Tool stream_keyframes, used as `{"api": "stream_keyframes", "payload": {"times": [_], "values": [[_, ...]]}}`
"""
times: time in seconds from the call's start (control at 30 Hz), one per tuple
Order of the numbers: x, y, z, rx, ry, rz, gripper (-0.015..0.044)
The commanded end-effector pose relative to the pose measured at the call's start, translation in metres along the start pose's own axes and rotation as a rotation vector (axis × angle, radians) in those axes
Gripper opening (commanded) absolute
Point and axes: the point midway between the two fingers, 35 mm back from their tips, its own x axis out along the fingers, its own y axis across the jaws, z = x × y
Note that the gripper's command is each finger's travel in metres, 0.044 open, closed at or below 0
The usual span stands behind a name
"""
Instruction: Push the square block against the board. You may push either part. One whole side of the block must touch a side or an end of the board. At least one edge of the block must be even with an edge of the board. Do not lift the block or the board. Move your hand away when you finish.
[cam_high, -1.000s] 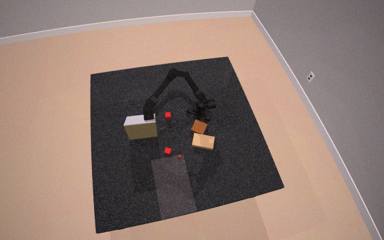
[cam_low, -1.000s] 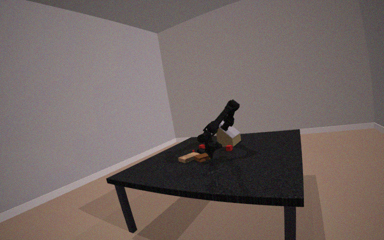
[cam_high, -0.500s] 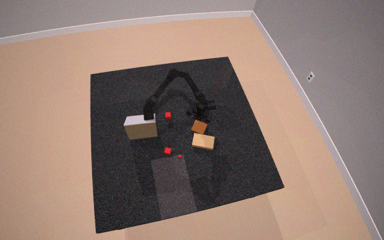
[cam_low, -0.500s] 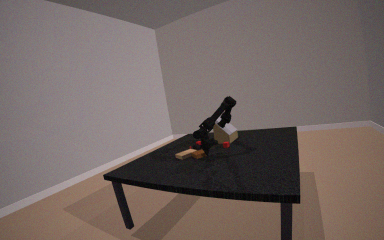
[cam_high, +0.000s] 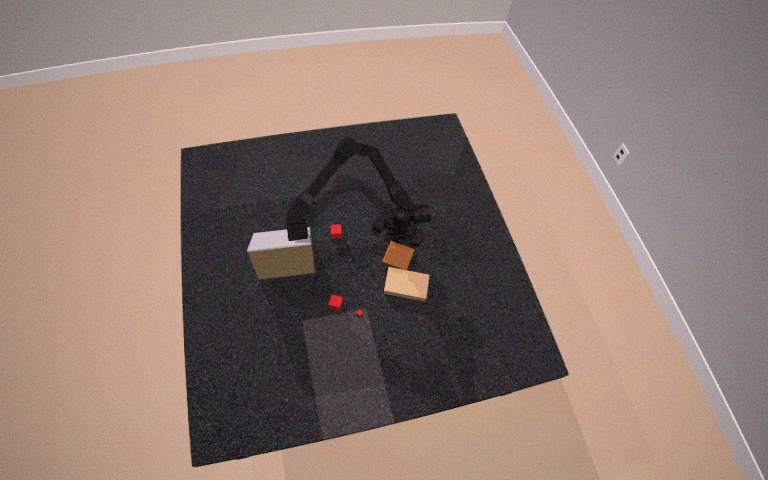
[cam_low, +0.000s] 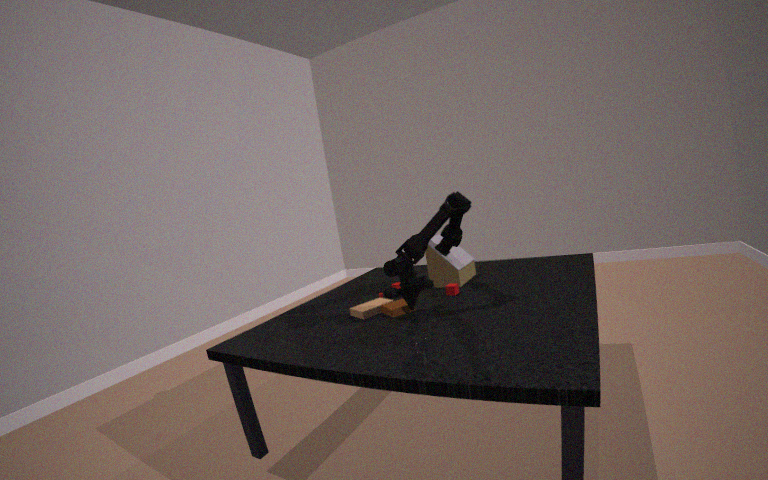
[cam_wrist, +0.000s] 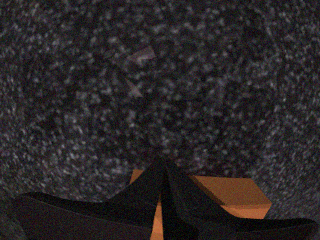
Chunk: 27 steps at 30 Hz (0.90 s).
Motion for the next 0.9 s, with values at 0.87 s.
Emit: {"api": "stream_keyframes", "payload": {"times": [0.87], "values": [[0.003,-0.002,-0.040,0.008,0.015,0.007,0.0000]]}}
